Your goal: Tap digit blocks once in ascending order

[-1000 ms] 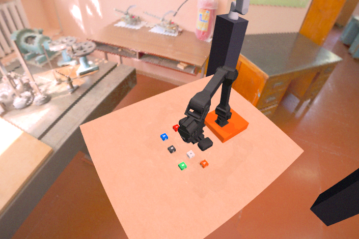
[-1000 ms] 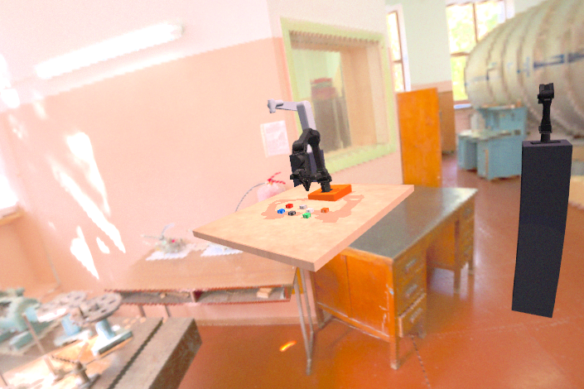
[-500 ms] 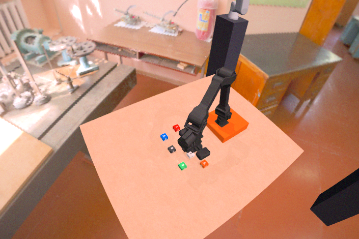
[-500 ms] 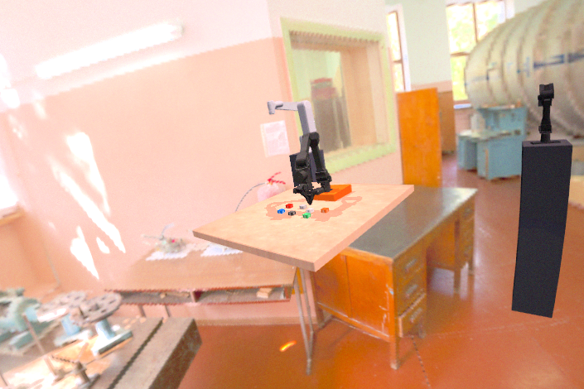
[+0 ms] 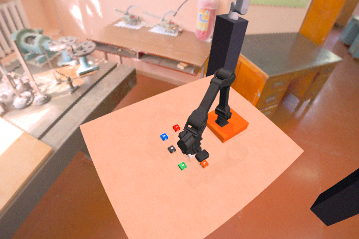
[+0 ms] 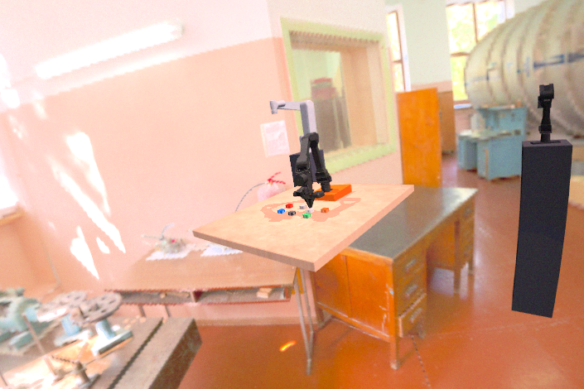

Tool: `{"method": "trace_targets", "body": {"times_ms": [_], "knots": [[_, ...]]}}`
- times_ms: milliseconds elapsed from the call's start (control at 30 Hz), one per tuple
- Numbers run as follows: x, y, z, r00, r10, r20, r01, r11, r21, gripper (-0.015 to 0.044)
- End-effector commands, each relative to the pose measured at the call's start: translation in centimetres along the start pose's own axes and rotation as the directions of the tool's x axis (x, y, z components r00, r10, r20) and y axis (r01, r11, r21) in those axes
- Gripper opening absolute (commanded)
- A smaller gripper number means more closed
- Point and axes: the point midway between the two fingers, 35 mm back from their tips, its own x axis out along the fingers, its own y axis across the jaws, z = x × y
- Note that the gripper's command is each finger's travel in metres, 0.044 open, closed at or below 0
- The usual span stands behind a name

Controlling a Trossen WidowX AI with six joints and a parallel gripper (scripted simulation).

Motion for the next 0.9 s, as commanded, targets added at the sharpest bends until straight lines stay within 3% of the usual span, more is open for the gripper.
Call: {"method": "trace_targets", "body": {"times_ms": [0,233,333,500,700,867], "knots": [[0.6,-0.1,-0.1,1.000,-0.002,-0.002,0.002,1.000,-0.006,0.0020],[1.0,-0.1,-0.1,1.000,-0.002,-0.002,0.002,1.000,-0.006,0.0020],[-1.6,0.0,-0.1,1.000,-0.002,-0.001,0.002,1.000,-0.005,0.0020],[-2.2,0.0,-0.1,1.000,-0.002,-0.002,0.002,1.000,-0.006,0.0020],[-9.8,0.0,0.0,1.000,-0.001,-0.002,0.001,1.000,-0.006,0.0020],[-10.1,0.2,-0.1,1.000,-0.001,-0.002,0.001,1.000,-0.006,0.0020]]}}
